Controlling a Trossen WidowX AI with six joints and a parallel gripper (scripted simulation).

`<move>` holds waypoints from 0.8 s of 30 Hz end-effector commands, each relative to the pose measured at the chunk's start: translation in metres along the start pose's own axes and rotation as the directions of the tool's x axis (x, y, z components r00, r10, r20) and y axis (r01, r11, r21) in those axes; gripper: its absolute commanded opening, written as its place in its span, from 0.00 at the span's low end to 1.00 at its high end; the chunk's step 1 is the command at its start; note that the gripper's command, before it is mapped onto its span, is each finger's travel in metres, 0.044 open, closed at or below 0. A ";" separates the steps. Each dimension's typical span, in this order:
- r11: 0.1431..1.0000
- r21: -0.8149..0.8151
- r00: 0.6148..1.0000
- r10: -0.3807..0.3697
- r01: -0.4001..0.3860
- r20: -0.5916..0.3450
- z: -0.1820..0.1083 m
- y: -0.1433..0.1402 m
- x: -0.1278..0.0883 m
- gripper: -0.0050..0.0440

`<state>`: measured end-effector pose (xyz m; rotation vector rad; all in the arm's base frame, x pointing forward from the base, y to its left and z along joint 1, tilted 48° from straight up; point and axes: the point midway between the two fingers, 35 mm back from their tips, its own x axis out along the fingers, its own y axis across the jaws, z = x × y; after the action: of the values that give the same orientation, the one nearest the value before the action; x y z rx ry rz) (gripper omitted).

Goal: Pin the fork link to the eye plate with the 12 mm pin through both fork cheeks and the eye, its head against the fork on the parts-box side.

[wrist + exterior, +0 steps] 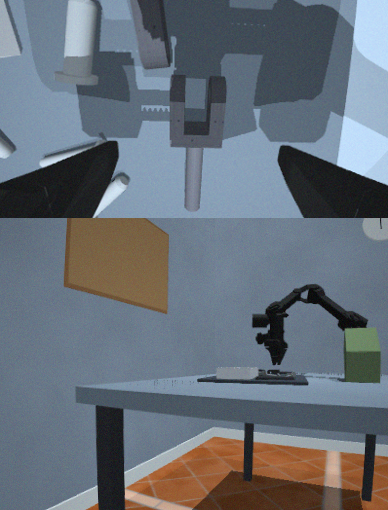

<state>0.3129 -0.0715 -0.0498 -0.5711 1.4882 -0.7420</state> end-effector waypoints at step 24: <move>1.000 0.011 1.000 0.009 -0.009 0.016 0.006 0.000 -0.005 0.61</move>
<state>0.3132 -0.0715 -0.0497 -0.5708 1.4878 -0.7422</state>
